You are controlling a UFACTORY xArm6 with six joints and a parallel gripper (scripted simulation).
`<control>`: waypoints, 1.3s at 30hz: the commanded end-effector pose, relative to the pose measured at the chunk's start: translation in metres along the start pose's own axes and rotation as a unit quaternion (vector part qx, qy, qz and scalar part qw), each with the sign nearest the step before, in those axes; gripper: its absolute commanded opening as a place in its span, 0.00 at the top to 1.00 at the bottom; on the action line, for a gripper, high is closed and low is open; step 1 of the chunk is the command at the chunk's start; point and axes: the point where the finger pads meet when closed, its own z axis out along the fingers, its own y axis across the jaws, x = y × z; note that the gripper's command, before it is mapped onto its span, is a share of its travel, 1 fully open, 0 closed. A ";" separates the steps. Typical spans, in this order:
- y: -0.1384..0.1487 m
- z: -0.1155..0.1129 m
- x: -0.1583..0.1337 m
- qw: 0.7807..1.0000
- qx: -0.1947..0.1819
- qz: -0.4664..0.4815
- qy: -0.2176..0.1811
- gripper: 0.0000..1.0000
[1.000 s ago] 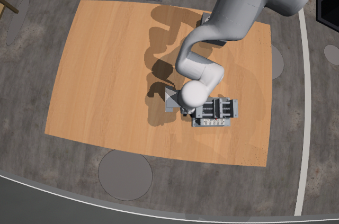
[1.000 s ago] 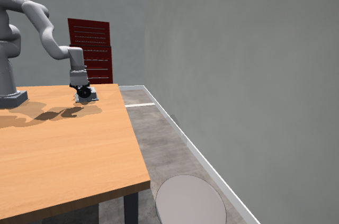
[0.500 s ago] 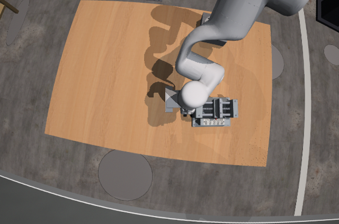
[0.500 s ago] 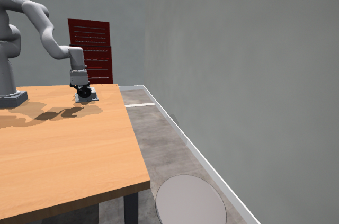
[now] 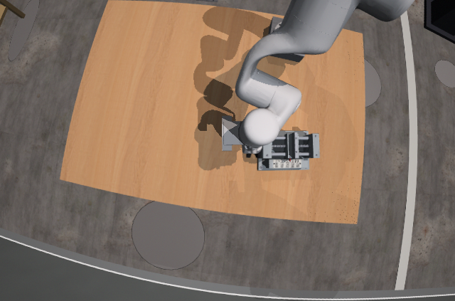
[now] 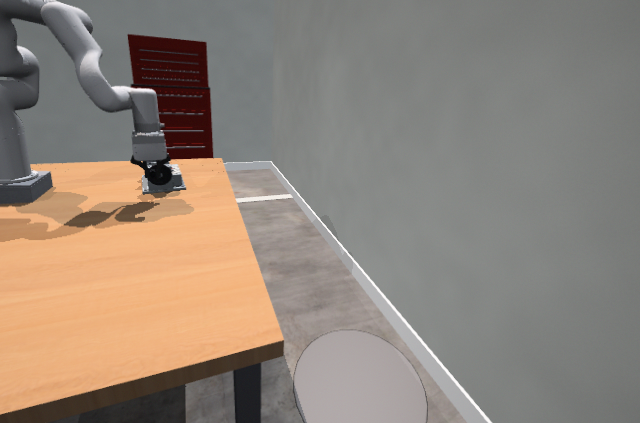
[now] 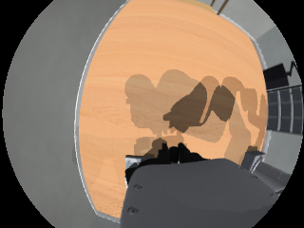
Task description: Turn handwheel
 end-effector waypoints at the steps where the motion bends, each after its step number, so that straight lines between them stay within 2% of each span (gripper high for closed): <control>1: -0.002 -0.001 0.001 1.000 0.002 0.000 0.001 0.43; 29: -0.002 -0.004 0.001 1.000 0.002 0.000 0.001 0.43; 31: -0.002 -0.019 0.001 1.000 0.002 0.000 0.001 0.43; 36: -0.001 -0.084 0.001 1.000 0.002 0.000 0.001 0.43; 39: -0.001 -0.101 0.001 1.000 0.002 0.000 0.001 0.43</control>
